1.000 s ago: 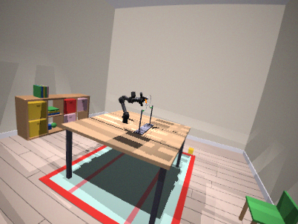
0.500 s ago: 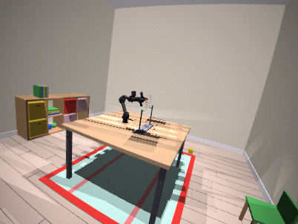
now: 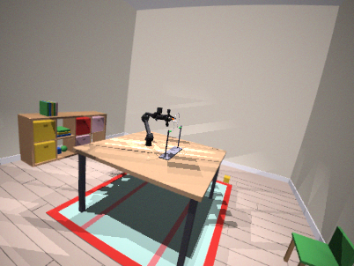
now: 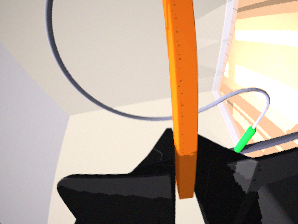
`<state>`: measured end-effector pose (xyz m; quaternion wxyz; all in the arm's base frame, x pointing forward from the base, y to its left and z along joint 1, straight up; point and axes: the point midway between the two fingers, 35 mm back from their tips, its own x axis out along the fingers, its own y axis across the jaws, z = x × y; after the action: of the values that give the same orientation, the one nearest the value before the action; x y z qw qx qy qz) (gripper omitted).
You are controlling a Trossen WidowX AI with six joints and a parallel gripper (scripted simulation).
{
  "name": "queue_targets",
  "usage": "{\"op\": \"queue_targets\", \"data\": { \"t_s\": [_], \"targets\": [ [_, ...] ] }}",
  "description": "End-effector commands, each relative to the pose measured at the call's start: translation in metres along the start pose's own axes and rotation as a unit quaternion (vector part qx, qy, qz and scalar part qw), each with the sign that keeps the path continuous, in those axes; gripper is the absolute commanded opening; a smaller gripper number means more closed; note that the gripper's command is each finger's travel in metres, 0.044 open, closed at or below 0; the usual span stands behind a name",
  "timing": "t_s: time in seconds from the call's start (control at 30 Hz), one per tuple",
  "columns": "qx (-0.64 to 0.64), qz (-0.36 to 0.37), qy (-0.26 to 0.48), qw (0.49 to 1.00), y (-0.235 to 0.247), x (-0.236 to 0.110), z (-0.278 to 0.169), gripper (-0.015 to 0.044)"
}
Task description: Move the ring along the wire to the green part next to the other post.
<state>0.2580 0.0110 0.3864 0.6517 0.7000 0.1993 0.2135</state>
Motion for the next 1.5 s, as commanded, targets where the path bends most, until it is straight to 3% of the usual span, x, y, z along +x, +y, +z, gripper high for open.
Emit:
{"op": "queue_targets", "data": {
  "t_s": [0.0, 1.47],
  "targets": [
    [-0.029, -0.016, 0.002, 0.999, -0.002, 0.000, -0.001, -0.0150],
    [-0.285, -0.175, -0.003, 0.942, -0.020, -0.003, 0.005, -0.0150]
  ]
}}
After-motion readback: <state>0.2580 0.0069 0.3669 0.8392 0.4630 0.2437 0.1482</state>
